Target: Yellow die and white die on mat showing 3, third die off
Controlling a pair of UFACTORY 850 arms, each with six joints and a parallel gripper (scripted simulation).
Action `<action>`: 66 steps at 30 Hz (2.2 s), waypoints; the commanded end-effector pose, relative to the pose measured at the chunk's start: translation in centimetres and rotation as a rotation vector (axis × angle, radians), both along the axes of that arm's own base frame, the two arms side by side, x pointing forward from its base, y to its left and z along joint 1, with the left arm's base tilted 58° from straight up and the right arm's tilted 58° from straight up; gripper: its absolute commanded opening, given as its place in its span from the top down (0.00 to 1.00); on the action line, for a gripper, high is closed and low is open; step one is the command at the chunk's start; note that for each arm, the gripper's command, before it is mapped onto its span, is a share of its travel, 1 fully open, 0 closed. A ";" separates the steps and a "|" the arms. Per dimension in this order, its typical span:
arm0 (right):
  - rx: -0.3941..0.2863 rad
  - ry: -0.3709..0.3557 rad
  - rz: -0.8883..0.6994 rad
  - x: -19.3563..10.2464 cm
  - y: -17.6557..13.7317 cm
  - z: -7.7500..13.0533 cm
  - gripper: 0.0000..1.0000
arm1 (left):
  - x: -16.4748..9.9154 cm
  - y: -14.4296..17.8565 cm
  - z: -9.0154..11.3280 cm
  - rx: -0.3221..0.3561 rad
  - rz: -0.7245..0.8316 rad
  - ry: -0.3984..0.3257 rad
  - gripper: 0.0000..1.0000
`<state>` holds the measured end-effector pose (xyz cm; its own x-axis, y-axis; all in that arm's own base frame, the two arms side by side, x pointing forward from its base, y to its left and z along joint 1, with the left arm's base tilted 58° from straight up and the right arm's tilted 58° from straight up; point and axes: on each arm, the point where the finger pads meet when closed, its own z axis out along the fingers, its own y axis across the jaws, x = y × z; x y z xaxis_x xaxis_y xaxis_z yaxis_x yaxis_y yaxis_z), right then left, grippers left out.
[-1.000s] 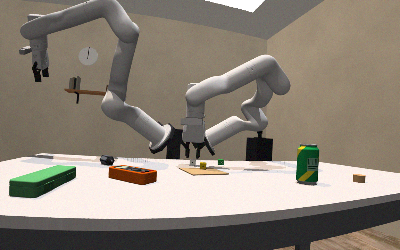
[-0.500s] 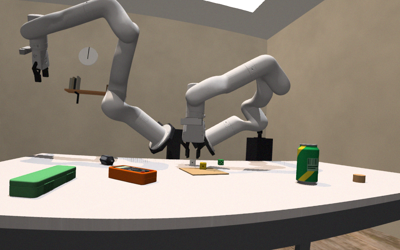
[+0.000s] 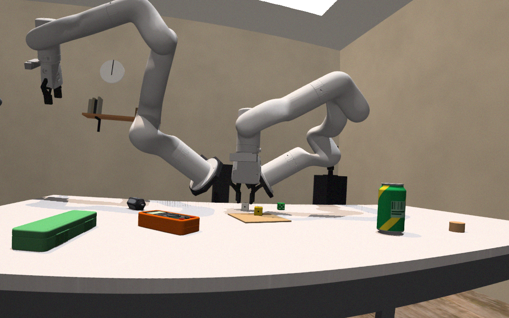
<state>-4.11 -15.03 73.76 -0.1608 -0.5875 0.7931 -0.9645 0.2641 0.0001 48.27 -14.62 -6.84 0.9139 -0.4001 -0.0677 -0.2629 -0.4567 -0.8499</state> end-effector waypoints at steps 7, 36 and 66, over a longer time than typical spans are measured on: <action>-0.002 0.000 0.000 0.0 0.0 0.1 0.00 | 0.5 1.2 -0.8 -0.001 -0.001 -0.001 0.57; -0.002 0.000 0.000 0.0 0.0 0.1 0.00 | 0.7 1.5 -1.0 -0.001 -0.001 -0.001 0.78; -0.002 0.000 0.000 0.0 0.0 0.1 0.00 | 0.7 1.5 -1.0 -0.001 -0.001 -0.001 0.78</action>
